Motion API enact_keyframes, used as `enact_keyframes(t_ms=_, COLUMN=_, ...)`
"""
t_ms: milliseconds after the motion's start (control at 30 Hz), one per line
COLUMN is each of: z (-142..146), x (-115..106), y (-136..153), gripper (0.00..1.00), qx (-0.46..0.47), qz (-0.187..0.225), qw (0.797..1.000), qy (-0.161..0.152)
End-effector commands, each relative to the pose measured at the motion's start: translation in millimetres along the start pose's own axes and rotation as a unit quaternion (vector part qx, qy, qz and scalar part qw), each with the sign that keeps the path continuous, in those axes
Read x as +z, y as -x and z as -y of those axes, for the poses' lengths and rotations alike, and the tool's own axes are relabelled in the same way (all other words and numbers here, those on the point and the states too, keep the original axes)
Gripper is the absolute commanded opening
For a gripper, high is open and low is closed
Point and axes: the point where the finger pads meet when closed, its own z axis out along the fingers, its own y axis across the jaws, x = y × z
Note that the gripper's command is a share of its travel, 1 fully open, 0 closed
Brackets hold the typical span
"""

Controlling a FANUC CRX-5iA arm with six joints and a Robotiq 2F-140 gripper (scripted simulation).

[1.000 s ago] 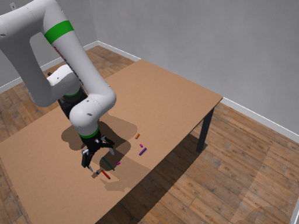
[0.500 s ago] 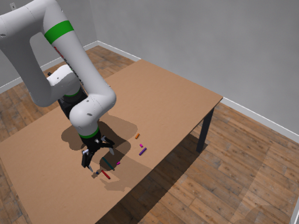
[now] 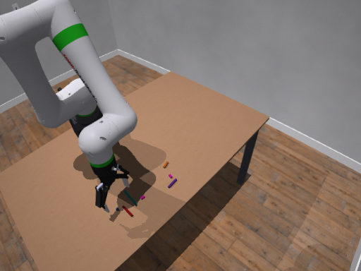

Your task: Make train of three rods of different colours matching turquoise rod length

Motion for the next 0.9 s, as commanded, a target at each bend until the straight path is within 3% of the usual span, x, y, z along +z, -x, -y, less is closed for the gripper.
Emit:
enact_keyframes(t_ms=0, z=14.4, x=-6.6, y=-4.5, gripper=1.00, qx=-0.082, qz=0.005, qw=0.996, qy=0.018)
enact_keyframes(t_ms=200, z=21.7, x=-10.4, y=-7.1, gripper=1.00, qx=-0.125, qz=0.007, qw=0.992, qy=0.018)
enact_keyframes(t_ms=233, z=21.7, x=-10.4, y=-7.1, gripper=0.15, qx=-0.125, qz=0.007, qw=0.992, qy=0.018)
enact_keyframes(t_ms=867, z=21.7, x=-10.4, y=-7.1, gripper=0.15, qx=-0.125, qz=0.007, qw=0.992, qy=0.018)
